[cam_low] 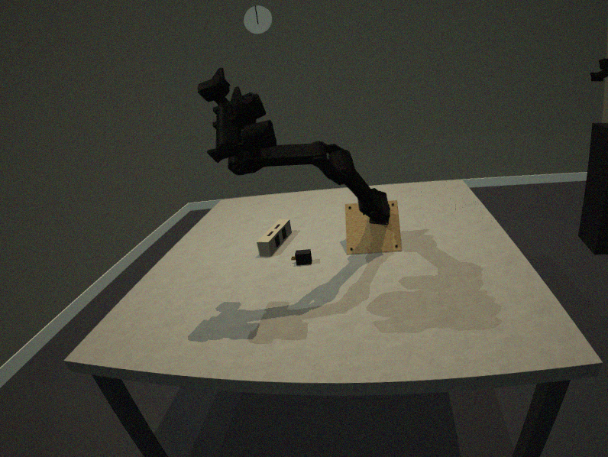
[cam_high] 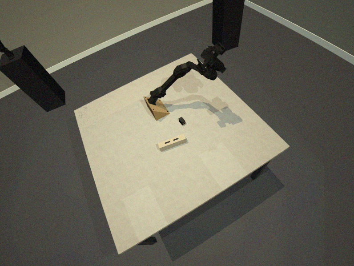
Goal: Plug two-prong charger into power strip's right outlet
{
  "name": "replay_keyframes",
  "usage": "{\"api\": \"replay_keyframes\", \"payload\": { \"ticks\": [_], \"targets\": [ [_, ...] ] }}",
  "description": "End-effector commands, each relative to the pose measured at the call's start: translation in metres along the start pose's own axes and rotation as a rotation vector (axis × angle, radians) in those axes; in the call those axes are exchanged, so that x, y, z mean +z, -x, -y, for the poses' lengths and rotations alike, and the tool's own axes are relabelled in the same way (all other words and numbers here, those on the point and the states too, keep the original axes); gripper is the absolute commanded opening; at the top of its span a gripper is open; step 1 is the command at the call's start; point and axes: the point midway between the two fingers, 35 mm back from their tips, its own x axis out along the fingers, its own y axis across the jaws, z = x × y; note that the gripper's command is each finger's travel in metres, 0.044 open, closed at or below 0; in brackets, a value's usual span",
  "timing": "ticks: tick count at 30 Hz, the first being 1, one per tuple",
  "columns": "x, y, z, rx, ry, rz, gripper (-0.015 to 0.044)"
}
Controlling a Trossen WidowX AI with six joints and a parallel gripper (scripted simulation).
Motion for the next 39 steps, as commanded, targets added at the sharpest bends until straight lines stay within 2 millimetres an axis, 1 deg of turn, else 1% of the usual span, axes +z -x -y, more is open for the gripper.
{"api": "replay_keyframes", "payload": {
  "ticks": [1,2,10,16,21,26,30,35,39],
  "targets": [
    [0.000,0.000,0.000,0.004,0.006,0.000,0.0426],
    [-0.002,0.000,-0.001,0.015,0.023,0.000,0.0440],
    [-0.032,0.000,-0.012,0.190,0.294,-0.027,0.0440],
    [-0.062,0.004,-0.012,0.324,0.494,-0.079,0.0440],
    [-0.090,0.010,-0.006,0.431,0.655,-0.142,0.0440],
    [-0.119,0.017,0.006,0.534,0.811,-0.224,0.0440],
    [-0.142,0.025,0.022,0.611,0.929,-0.303,0.0440],
    [-0.170,0.035,0.048,0.698,1.073,-0.416,0.0440],
    [-0.189,0.044,0.074,0.762,1.180,-0.519,0.0440]
  ]
}}
